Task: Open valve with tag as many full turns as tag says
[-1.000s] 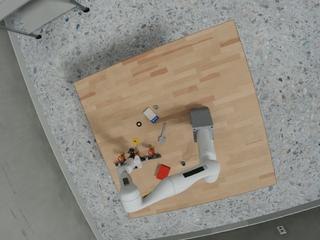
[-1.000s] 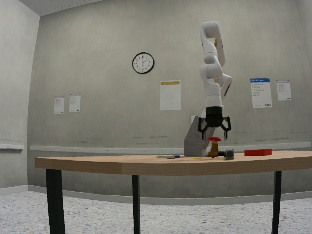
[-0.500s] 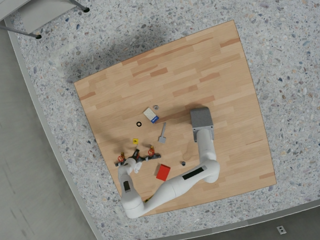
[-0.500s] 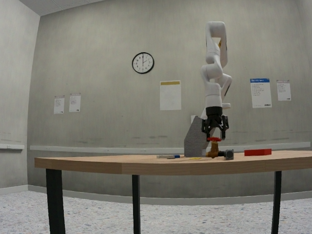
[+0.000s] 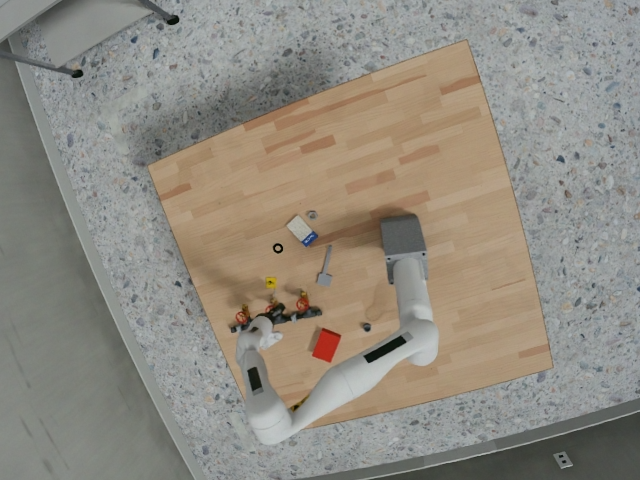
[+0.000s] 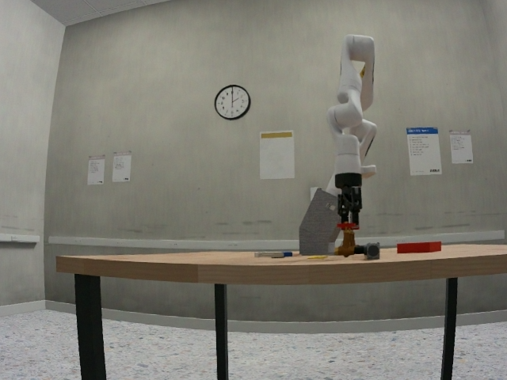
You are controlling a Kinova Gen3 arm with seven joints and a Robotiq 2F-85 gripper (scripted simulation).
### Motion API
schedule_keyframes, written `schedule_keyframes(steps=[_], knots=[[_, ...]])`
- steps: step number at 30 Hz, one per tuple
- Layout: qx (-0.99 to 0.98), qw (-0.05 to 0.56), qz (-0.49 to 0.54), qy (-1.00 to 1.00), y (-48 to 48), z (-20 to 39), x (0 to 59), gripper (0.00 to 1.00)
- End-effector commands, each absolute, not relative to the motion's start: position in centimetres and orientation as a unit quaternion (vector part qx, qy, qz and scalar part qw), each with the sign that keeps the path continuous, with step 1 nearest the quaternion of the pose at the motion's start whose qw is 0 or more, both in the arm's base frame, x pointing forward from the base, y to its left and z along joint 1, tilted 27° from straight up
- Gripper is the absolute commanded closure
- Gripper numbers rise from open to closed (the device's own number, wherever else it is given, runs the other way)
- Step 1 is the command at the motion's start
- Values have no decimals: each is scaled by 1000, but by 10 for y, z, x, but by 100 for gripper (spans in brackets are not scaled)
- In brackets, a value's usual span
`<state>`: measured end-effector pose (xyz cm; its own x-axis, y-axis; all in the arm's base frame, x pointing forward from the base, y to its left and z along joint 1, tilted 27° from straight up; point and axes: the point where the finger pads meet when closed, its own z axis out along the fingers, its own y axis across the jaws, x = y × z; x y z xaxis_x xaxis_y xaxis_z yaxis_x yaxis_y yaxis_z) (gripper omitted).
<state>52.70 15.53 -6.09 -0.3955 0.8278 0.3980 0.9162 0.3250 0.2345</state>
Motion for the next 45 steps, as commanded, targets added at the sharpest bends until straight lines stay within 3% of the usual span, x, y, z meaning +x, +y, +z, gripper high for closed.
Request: schedule_keyframes(steps=[1, 24, 25, 45], knots=[[-560, 108, -210, -794, 155, -60, 528, 0], [-620, 124, -201, -748, 155, -60, 528, 0], [-620, 124, -201, -748, 155, -60, 528, 48], [-620, 124, -201, -748, 155, -60, 528, 48]])
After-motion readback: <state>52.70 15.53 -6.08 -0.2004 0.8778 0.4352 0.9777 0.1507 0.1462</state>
